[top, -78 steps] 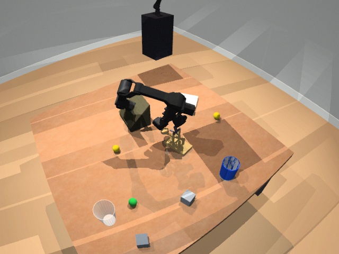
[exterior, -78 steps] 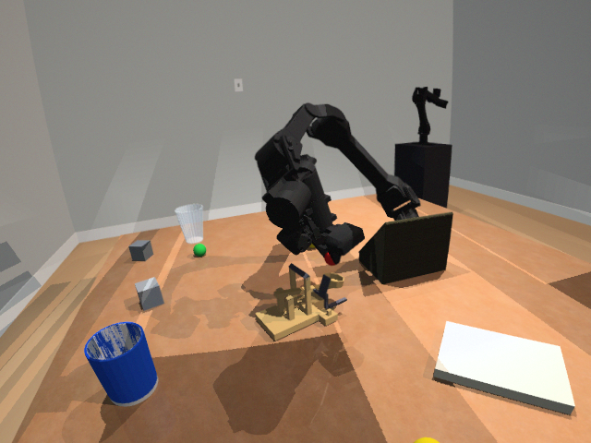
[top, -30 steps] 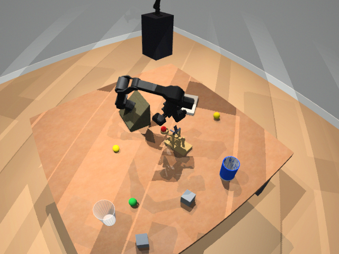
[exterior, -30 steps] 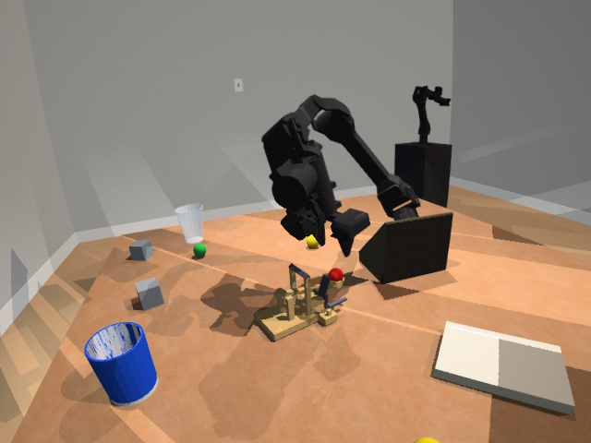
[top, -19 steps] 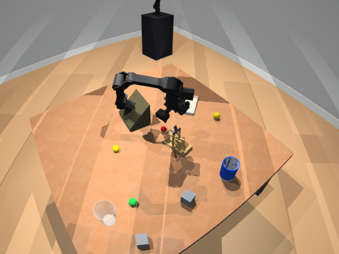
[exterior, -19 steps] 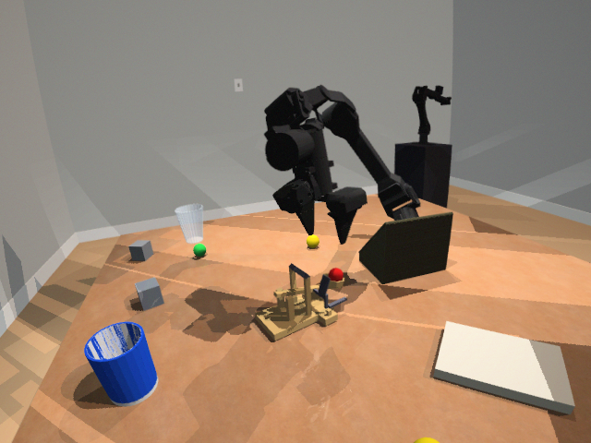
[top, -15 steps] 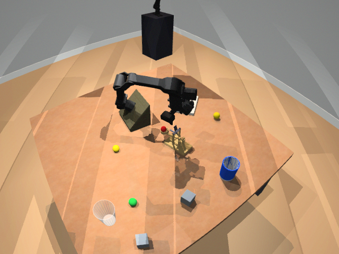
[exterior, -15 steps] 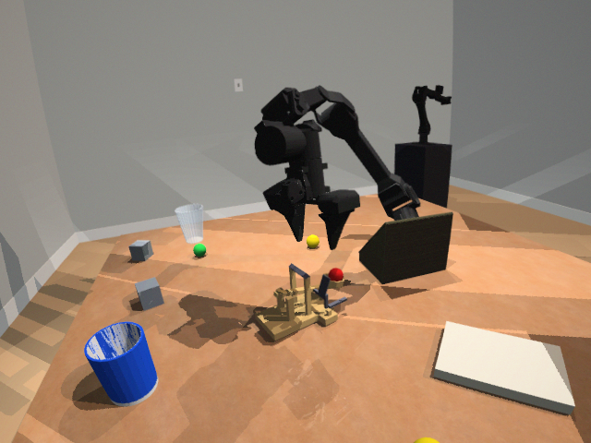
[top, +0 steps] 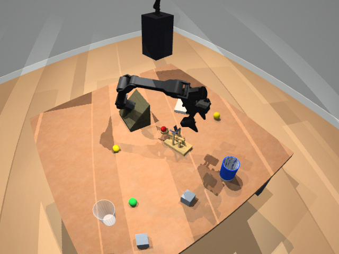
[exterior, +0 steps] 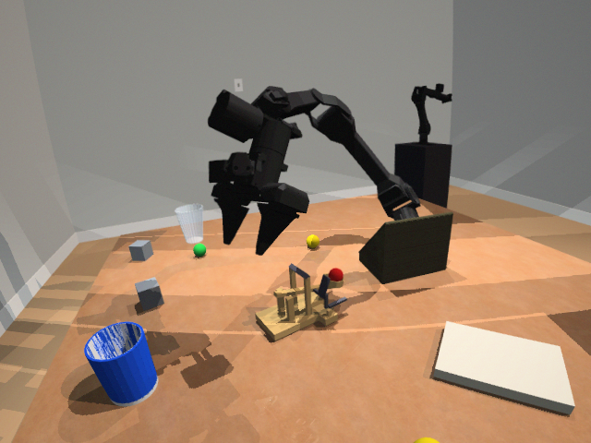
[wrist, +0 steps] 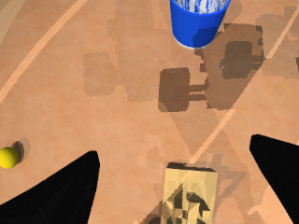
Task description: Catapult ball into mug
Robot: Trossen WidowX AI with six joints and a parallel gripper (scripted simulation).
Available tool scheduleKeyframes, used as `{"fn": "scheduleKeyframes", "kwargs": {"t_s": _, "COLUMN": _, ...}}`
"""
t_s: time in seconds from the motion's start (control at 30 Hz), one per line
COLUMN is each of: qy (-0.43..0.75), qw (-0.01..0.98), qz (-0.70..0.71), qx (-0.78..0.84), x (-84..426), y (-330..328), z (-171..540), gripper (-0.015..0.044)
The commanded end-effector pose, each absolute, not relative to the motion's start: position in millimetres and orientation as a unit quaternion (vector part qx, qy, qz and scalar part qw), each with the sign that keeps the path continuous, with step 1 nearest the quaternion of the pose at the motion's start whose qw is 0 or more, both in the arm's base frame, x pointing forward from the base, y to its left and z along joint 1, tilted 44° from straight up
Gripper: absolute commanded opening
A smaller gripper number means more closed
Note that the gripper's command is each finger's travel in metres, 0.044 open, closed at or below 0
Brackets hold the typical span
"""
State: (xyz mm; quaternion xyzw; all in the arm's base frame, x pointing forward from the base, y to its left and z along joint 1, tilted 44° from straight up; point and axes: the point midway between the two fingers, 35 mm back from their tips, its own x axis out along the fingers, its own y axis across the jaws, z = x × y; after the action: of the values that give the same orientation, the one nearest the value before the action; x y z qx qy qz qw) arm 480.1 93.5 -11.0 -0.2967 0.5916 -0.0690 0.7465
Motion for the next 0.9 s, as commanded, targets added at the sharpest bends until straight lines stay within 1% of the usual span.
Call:
{"fn": "scheduleKeyframes", "kwargs": {"t_s": 0.0, "qy": 0.532, "qw": 0.781, "qz": -0.062, "qx": -0.322, "x": 521, "y": 96, "z": -1, "gripper": 0.044}}
{"fn": "scheduleKeyframes", "kwargs": {"t_s": 0.2, "qy": 0.449, "qw": 0.817, "qz": -0.069, "qx": -0.354, "x": 578, "y": 93, "z": 23, "gripper": 0.044}}
{"fn": "scheduleKeyframes", "kwargs": {"t_s": 0.27, "qy": 0.431, "qw": 0.824, "qz": -0.073, "qx": -0.361, "x": 590, "y": 92, "z": 30, "gripper": 0.044}}
{"fn": "scheduleKeyframes", "kwargs": {"t_s": 0.87, "qy": 0.429, "qw": 0.824, "qz": -0.074, "qx": -0.362, "x": 591, "y": 92, "z": 31, "gripper": 0.044}}
